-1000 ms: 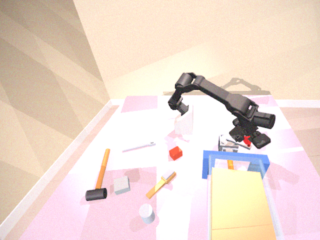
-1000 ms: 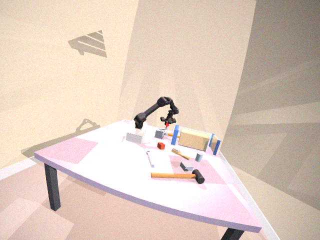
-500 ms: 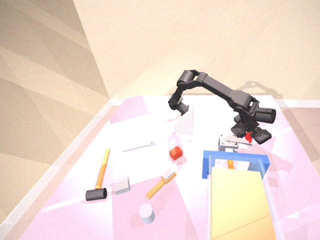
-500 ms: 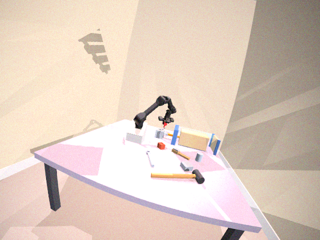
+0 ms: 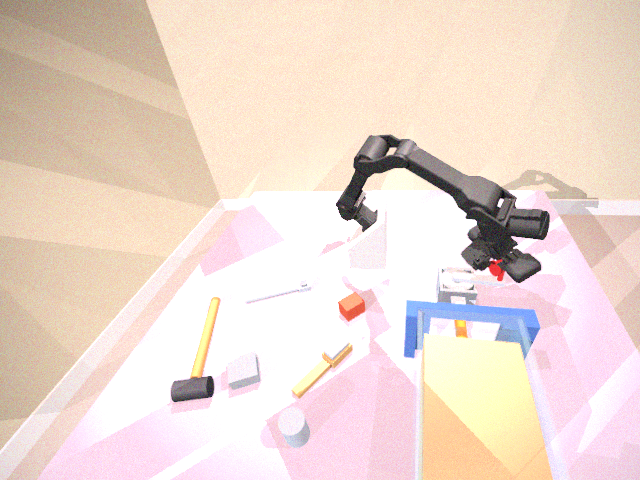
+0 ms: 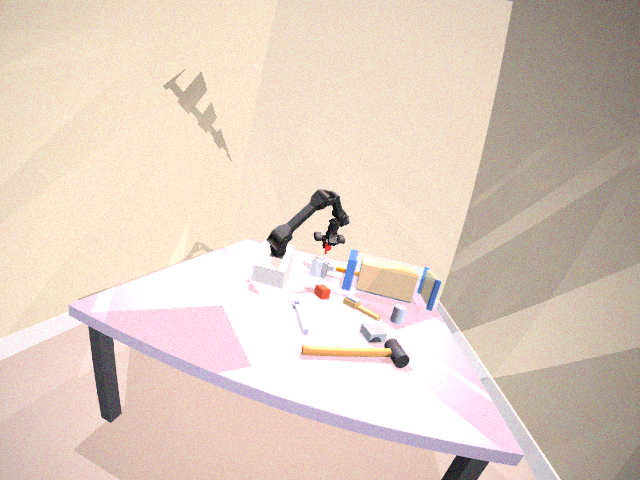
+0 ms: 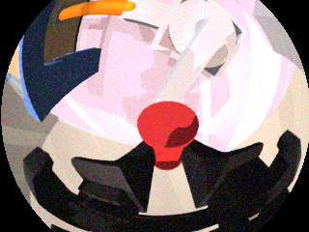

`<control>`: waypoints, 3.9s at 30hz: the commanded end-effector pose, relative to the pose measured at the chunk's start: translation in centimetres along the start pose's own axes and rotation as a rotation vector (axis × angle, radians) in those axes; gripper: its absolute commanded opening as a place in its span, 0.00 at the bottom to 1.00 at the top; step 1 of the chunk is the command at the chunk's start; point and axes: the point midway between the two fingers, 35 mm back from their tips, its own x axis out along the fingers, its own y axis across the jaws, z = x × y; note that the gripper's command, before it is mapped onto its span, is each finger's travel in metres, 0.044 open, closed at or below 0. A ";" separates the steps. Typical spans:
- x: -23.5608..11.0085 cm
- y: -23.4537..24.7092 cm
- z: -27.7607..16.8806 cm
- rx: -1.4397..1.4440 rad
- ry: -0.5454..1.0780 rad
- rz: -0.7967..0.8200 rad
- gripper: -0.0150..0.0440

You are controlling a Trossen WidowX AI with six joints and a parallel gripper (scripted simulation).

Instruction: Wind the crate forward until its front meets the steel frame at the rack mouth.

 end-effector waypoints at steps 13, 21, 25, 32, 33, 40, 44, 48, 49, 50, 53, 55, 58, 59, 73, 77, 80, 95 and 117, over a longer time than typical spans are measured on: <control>0.5 -3.9 -1.1 -0.019 0.007 -0.038 0.25; 0.5 -5.1 -1.2 -0.019 0.008 -0.039 0.25; 0.5 -5.8 -1.1 -0.020 0.008 -0.039 0.25; 0.4 -6.9 -1.0 -0.020 0.008 -0.040 0.25; 0.4 -7.0 -1.0 -0.020 0.008 -0.040 0.25; 0.3 -8.0 -0.7 -0.020 0.008 -0.041 0.25; 0.2 -8.6 -0.5 -0.020 0.007 -0.041 0.25; 0.1 -9.2 -0.3 -0.020 0.007 -0.042 0.25; 0.1 -9.3 -0.3 -0.020 0.007 -0.042 0.25; 0.0 -9.5 -0.2 -0.020 0.007 -0.042 0.25; -0.1 -9.8 0.0 -0.020 0.007 -0.042 0.25; -0.1 -10.1 0.1 -0.020 0.007 -0.042 0.25; -0.2 -10.5 0.3 -0.020 0.007 -0.043 0.25; -0.3 -10.6 0.4 -0.020 0.007 -0.043 0.25; -0.9 -12.2 1.7 -0.020 0.006 -0.044 0.25; -1.0 -12.6 2.1 -0.020 0.005 -0.045 0.25; -1.2 -12.9 2.4 -0.020 0.005 -0.045 0.25; -2.0 -14.0 4.2 -0.020 0.003 -0.046 0.25; -4.0 -14.8 8.6 -0.019 -0.001 -0.047 0.25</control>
